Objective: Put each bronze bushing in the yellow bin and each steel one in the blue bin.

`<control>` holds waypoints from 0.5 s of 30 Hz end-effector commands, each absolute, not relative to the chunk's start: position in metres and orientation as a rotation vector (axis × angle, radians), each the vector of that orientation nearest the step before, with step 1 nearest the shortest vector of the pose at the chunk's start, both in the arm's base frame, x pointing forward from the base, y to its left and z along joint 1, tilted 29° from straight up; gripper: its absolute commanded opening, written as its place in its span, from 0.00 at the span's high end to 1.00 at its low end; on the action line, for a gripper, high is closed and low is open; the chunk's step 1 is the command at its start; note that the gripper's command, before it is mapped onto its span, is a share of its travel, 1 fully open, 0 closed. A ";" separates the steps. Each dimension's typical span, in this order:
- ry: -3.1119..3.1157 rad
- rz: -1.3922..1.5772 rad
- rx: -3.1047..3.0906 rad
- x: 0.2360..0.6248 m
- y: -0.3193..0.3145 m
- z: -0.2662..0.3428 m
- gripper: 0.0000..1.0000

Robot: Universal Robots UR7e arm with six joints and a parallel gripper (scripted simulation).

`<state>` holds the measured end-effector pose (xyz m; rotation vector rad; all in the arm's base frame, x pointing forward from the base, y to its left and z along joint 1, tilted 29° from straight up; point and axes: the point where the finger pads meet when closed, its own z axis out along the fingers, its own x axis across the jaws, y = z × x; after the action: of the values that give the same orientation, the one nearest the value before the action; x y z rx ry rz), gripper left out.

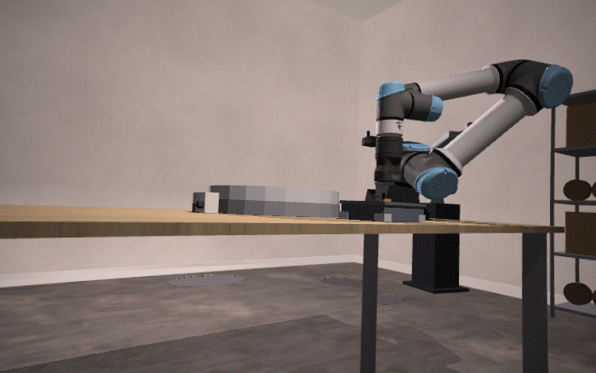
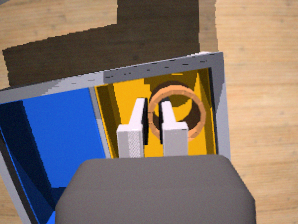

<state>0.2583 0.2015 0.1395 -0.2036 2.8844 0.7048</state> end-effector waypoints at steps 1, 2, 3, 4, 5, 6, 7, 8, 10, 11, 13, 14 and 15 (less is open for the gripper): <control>2.887 0.704 -0.202 0.259 0.203 0.136 1.00; 2.887 0.704 -0.202 0.259 0.203 0.136 1.00; 2.887 0.704 -0.202 0.259 0.203 0.136 1.00; 2.887 0.704 -0.202 0.259 0.203 0.136 1.00; 2.887 0.704 -0.202 0.259 0.203 0.136 1.00; 2.887 0.704 -0.202 0.259 0.203 0.136 1.00; 2.883 0.703 -0.203 0.259 0.203 0.137 1.00; 2.884 0.703 -0.203 0.259 0.203 0.136 1.00; 2.885 0.703 -0.202 0.260 0.205 0.133 1.00; 2.885 0.703 -0.202 0.260 0.205 0.132 1.00; 2.885 0.703 -0.202 0.260 0.205 0.132 1.00; 2.885 0.703 -0.202 0.260 0.205 0.132 1.00; 2.885 0.704 -0.202 0.260 0.206 0.131 1.00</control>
<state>0.2601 0.2036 0.1364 -0.2034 2.8811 0.7025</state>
